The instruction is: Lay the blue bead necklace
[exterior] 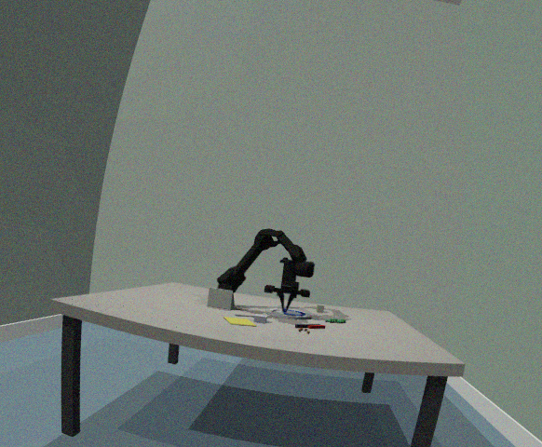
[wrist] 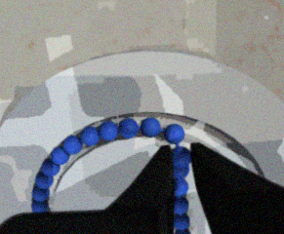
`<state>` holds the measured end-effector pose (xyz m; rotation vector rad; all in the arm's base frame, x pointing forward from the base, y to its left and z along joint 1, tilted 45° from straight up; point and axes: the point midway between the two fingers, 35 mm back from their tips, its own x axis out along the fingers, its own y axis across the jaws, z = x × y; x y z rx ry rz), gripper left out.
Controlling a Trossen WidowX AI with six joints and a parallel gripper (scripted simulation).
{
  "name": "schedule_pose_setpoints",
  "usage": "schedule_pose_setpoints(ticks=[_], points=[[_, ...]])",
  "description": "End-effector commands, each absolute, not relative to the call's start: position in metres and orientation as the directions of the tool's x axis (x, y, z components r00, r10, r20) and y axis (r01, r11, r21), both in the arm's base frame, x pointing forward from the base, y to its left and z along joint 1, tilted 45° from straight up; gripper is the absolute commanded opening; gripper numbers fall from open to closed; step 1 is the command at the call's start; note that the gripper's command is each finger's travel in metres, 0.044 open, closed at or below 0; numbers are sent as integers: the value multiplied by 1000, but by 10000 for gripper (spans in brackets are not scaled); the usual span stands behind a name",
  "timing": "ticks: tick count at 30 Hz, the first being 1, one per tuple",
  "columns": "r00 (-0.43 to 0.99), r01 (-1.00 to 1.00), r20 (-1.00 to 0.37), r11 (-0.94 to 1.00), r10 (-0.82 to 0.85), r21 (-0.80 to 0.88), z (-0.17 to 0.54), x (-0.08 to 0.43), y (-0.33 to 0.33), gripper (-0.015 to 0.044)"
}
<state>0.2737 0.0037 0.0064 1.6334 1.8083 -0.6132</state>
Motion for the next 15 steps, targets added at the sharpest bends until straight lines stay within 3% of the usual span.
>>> schedule_pose_setpoints(ticks=[1, 15], points=[[-51, 990, -712, 130, 700, 57, 2, 266, 0, 0], [-51, 990, -712, 130, 701, 57, -4, 265, 6, 0]])
